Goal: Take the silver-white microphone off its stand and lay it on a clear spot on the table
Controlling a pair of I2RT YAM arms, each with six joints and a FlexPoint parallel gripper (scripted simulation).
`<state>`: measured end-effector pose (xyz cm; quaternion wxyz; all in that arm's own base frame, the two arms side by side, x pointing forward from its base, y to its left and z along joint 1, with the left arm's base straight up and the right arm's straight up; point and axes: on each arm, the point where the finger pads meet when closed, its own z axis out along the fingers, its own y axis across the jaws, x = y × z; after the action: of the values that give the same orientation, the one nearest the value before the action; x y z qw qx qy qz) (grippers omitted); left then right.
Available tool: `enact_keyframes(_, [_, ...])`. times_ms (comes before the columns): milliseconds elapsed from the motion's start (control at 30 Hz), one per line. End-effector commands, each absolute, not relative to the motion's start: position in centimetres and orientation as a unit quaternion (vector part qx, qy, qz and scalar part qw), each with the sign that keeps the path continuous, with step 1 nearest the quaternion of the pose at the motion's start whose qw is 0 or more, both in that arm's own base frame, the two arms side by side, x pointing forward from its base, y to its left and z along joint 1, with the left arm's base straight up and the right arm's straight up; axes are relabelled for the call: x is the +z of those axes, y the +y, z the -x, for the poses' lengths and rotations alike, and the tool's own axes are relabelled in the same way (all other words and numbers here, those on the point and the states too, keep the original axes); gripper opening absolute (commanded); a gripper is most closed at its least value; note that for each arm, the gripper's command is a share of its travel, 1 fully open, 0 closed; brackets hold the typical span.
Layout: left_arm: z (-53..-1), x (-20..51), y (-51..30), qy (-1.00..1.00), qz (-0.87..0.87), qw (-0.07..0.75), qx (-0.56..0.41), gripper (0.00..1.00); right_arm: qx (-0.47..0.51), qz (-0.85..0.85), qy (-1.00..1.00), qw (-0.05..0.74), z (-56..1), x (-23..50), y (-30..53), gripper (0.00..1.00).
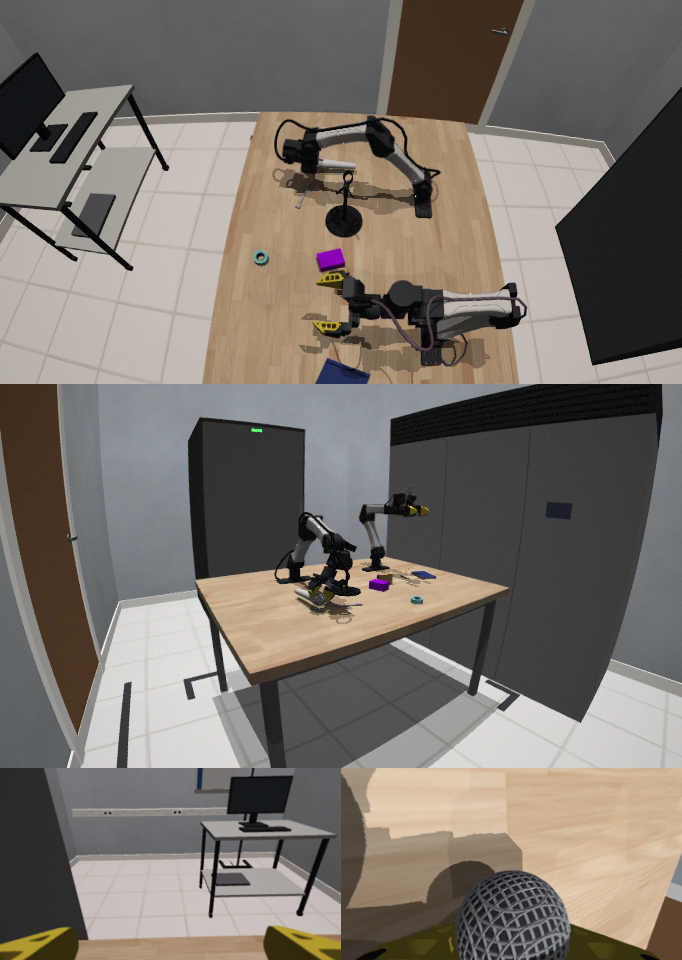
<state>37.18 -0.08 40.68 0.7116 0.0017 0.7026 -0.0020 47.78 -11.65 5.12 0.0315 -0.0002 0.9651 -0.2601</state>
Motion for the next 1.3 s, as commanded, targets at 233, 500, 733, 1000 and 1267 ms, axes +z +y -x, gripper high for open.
enact_keyframes(233, [-37.0, 41.9, 0.0, 0.691, -0.003, 0.723, -0.003, 0.98, -0.274, -0.004, 0.961, 0.043, -48.1, 5.4, -12.4, 0.0])
enact_keyframes(500, [-37.0, 41.9, 0.0, 0.691, -0.003, 0.723, -0.003, 0.98, -0.273, -0.013, 0.961, 0.03, -48.1, 4.2, -12.5, 0.0])
enact_keyframes(733, [-37.0, 41.9, 0.0, 0.691, -0.003, 0.723, -0.003, 0.98, -0.275, -0.011, 0.96, 0.058, -49.0, 5.5, -12.5, 0.0])
enact_keyframes(1000, [-37.0, 41.9, 0.0, 0.691, -0.003, 0.723, -0.003, 0.98, -0.273, -0.003, 0.961, 0.046, -48.3, 4.4, -12.0, 0.0])
enact_keyframes(1267, [-37.0, 41.9, 0.0, 0.691, -0.003, 0.723, -0.003, 0.98, -0.275, -0.004, 0.96, 0.06, -48.9, 6.2, -11.8, 1.0])
